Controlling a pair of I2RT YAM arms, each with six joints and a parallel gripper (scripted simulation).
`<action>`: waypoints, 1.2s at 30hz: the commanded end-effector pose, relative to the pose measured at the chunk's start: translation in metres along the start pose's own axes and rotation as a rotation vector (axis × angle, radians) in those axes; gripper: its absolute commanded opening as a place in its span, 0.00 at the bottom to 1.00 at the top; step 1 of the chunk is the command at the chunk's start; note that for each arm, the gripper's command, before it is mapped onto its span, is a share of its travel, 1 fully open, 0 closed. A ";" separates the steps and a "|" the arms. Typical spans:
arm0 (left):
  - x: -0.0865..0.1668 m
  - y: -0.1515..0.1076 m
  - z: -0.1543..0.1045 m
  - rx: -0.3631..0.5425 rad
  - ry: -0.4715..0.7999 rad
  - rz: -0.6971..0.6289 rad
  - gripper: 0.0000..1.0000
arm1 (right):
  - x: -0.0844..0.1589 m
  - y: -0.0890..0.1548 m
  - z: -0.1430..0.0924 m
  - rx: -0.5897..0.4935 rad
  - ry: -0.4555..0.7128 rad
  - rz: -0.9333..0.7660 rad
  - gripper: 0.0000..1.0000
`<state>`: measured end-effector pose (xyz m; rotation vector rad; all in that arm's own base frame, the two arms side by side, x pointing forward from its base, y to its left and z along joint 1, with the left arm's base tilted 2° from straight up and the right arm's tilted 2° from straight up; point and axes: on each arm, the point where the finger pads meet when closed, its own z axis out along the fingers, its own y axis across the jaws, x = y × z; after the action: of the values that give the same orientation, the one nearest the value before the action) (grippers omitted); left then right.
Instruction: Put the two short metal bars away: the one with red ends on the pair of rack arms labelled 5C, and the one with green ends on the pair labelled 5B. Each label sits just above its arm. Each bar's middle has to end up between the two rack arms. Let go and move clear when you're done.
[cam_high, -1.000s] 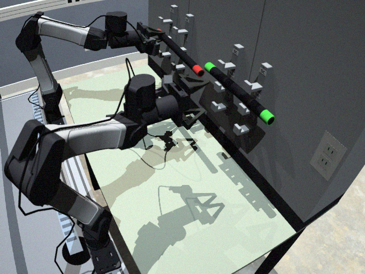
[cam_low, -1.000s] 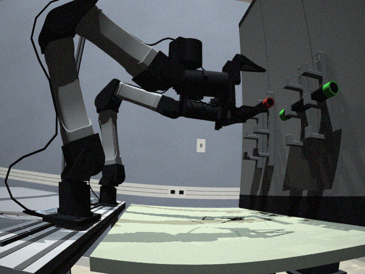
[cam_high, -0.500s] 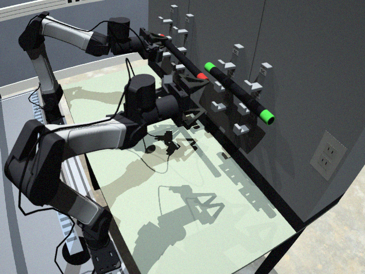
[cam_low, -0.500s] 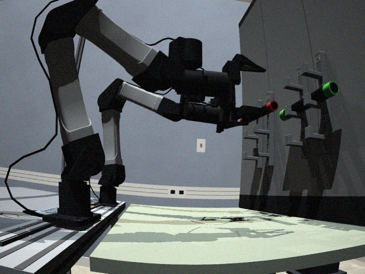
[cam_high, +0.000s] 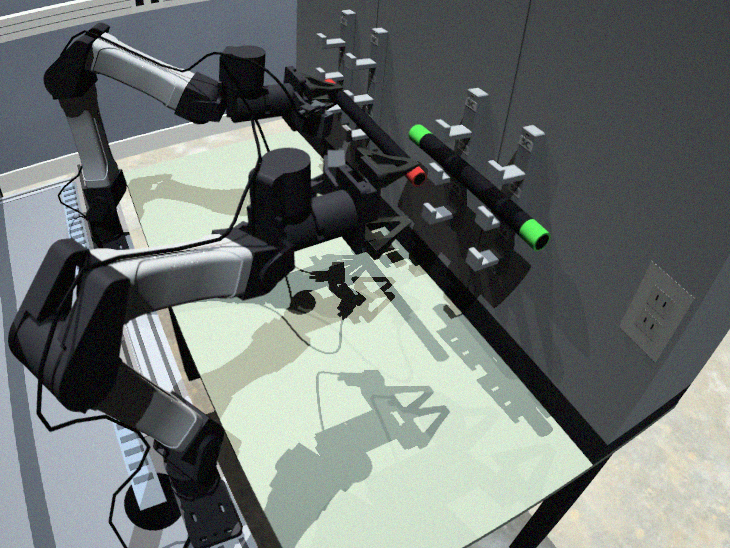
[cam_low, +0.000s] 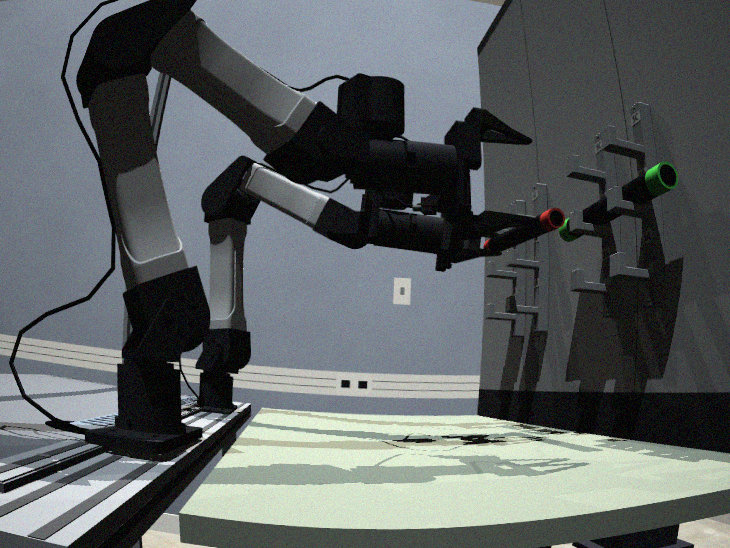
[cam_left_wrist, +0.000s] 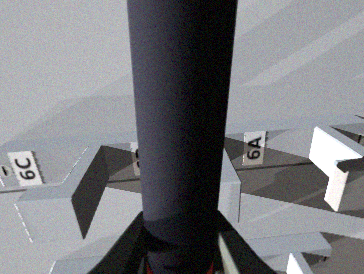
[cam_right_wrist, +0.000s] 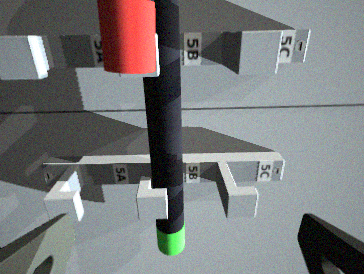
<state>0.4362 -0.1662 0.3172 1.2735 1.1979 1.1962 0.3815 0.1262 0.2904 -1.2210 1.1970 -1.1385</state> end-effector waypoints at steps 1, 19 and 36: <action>-0.001 0.015 -0.002 -0.071 0.020 -0.052 0.00 | 0.001 0.011 0.001 -0.014 0.010 -0.017 1.00; -0.001 0.016 -0.002 -0.071 0.020 -0.052 0.00 | -0.011 0.014 -0.001 -0.014 0.010 -0.017 1.00; -0.001 0.016 -0.002 -0.071 0.020 -0.052 0.00 | -0.022 0.027 -0.003 -0.014 0.010 -0.017 1.00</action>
<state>0.4356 -0.1702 0.3171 1.2635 1.1976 1.2052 0.3767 0.1510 0.2729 -1.2417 1.1955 -1.1332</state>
